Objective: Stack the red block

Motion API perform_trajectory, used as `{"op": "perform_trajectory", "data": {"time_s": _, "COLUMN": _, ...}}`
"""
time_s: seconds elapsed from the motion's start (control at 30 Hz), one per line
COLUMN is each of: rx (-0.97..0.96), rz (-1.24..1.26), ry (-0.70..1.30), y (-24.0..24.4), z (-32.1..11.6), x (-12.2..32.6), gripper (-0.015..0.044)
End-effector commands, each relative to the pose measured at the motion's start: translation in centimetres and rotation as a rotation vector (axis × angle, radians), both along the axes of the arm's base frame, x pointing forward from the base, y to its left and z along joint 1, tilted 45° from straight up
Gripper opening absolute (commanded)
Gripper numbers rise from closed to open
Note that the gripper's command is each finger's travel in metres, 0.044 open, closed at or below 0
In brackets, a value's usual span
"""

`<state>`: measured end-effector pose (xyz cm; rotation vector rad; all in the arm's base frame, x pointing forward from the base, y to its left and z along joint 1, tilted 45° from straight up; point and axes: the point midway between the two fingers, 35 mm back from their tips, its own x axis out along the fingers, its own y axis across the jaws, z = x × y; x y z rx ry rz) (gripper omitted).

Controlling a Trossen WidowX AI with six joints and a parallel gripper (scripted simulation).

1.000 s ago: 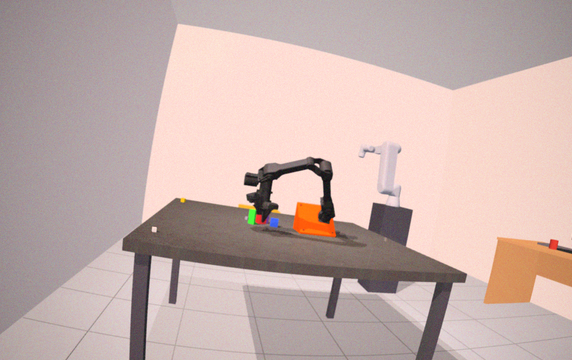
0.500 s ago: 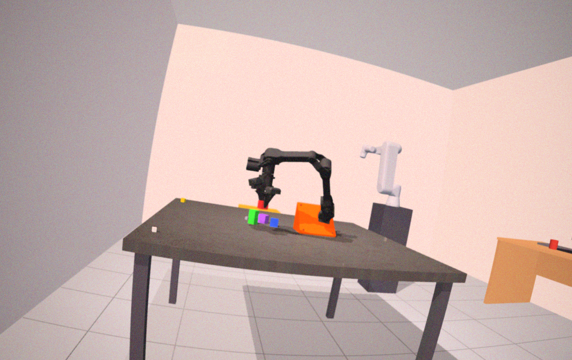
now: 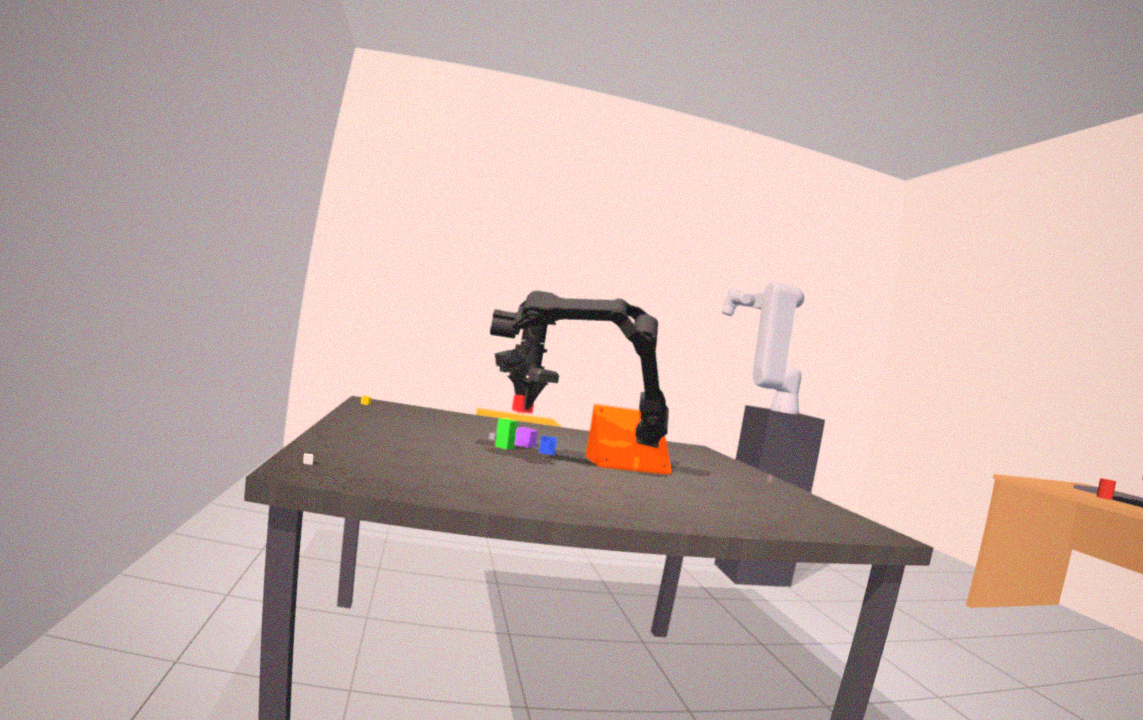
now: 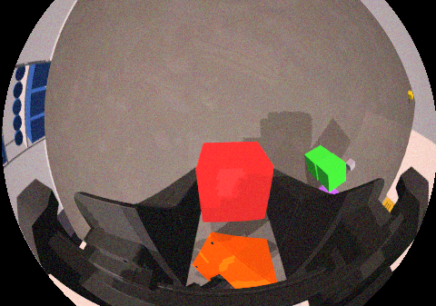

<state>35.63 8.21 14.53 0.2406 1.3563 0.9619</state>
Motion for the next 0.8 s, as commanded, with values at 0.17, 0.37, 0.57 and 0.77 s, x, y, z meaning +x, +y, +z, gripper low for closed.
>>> {"op": "perform_trajectory", "data": {"time_s": 0.17, "rx": -0.016, "rz": -0.011, "ry": -0.004, "y": -5.6, "z": -5.2, "x": 1.9, "gripper": 0.0000}}
{"op": "perform_trajectory", "data": {"time_s": 0.37, "rx": -0.015, "rz": -0.009, "ry": -0.004, "y": -9.2, "z": -8.7, "x": 2.2, "gripper": 0.0000}}
{"op": "perform_trajectory", "data": {"time_s": 0.57, "rx": -0.008, "rz": -0.006, "ry": -0.004, "y": -12.2, "z": -11.8, "x": 1.9, "gripper": 0.0000}}
{"op": "perform_trajectory", "data": {"time_s": 0.77, "rx": -0.008, "rz": -0.006, "ry": -0.004, "y": -12.3, "z": -11.9, "x": 1.9, "gripper": 0.0000}}
